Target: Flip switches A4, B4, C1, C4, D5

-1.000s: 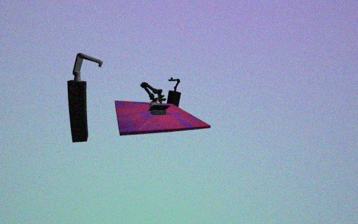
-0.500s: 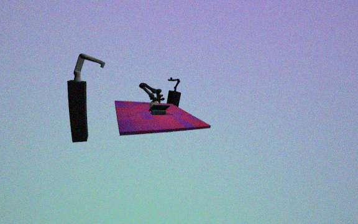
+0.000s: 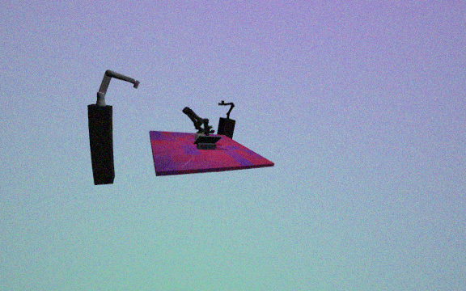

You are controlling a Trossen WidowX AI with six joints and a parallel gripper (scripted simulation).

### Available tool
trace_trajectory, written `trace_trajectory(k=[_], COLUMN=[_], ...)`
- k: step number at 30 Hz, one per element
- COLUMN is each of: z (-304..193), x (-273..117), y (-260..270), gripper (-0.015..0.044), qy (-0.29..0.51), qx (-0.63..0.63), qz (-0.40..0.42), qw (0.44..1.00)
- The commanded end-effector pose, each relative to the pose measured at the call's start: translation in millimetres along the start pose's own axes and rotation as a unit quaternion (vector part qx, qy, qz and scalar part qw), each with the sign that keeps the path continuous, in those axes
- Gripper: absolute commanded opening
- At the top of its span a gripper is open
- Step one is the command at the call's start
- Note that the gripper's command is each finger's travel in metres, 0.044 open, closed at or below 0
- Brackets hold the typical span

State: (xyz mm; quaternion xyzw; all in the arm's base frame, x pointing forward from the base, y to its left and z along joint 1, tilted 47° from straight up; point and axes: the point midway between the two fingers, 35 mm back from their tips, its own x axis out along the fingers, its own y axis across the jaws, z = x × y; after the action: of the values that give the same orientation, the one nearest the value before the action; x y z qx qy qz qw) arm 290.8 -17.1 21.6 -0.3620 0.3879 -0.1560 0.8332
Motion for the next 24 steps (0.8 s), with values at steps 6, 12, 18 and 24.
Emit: trace_trajectory(k=[6, 12, 18, 24], z=[0, 0, 0, 0], x=[11, 15, 15, 15], y=[0, 0, 0, 0], gripper=[0.0000, 0.0000, 0.0000, 0.0000], qy=[-0.001, -0.001, -0.001, -0.001], qx=[-0.001, -0.001, -0.001, -0.001], qz=[0.001, 0.001, 0.001, 0.001], qw=[1.000, 1.000, 1.000, 1.000])
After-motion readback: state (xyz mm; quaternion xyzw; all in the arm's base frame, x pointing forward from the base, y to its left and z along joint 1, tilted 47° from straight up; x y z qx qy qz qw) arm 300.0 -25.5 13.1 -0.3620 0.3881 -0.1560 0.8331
